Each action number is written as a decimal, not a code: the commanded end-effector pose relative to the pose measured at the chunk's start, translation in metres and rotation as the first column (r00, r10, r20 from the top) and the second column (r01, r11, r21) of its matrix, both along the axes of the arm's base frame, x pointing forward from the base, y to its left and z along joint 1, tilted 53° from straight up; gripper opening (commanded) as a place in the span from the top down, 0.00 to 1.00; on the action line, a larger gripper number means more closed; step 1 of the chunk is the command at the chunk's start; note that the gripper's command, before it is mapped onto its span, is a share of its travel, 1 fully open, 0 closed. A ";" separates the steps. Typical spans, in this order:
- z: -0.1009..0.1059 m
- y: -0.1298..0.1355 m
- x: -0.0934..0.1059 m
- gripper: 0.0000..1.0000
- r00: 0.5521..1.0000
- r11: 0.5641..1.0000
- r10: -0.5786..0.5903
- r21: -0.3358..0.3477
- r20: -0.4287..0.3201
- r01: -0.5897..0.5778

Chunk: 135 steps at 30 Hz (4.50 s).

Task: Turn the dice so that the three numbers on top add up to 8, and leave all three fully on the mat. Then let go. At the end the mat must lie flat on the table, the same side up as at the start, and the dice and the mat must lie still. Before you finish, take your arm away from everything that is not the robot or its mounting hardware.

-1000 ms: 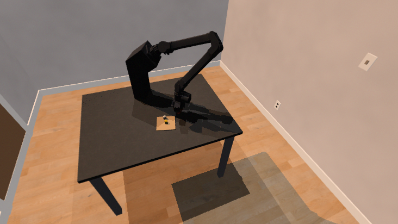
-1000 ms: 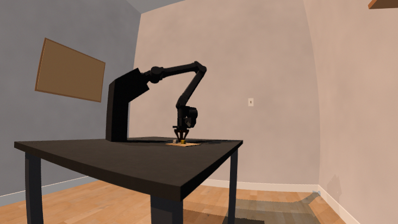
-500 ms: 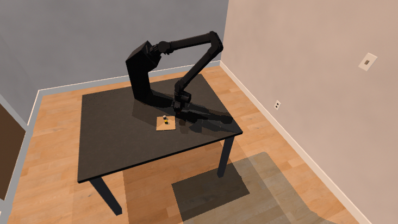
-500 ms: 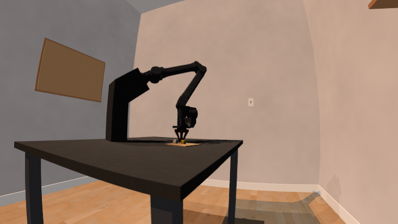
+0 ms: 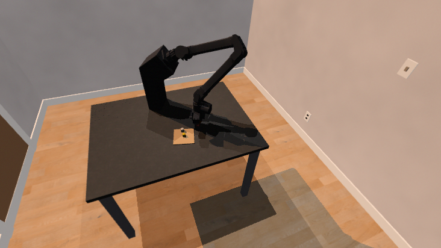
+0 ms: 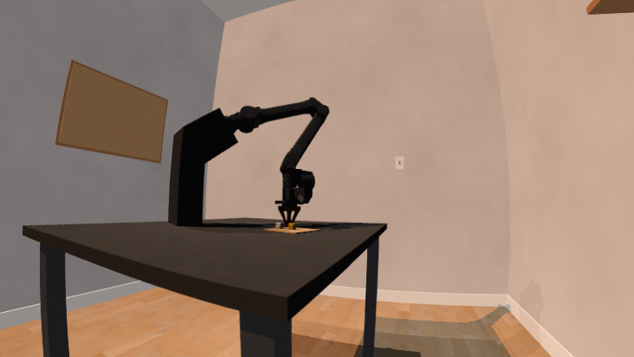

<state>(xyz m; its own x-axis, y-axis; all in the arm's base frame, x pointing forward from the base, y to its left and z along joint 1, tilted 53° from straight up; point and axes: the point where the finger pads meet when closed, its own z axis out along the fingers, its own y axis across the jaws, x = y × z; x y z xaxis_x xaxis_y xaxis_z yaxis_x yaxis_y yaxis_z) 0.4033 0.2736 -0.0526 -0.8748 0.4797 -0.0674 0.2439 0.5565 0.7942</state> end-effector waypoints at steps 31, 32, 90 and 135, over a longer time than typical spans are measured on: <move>0.053 -0.066 -0.048 0.85 1.000 1.000 0.013 -0.012 -0.016 -0.013; 0.054 -0.066 -0.048 0.85 1.000 1.000 0.013 -0.011 -0.013 -0.013; -0.025 -0.135 0.111 0.85 0.950 0.968 0.224 -0.162 0.218 -0.191; -0.039 -0.115 0.122 0.85 0.949 0.967 0.228 -0.162 0.218 -0.195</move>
<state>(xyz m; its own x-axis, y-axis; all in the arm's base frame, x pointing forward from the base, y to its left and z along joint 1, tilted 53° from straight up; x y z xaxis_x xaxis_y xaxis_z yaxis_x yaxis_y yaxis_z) 0.5260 0.1479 -0.0935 -0.9047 0.2692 -0.3303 -0.0619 0.6840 0.7269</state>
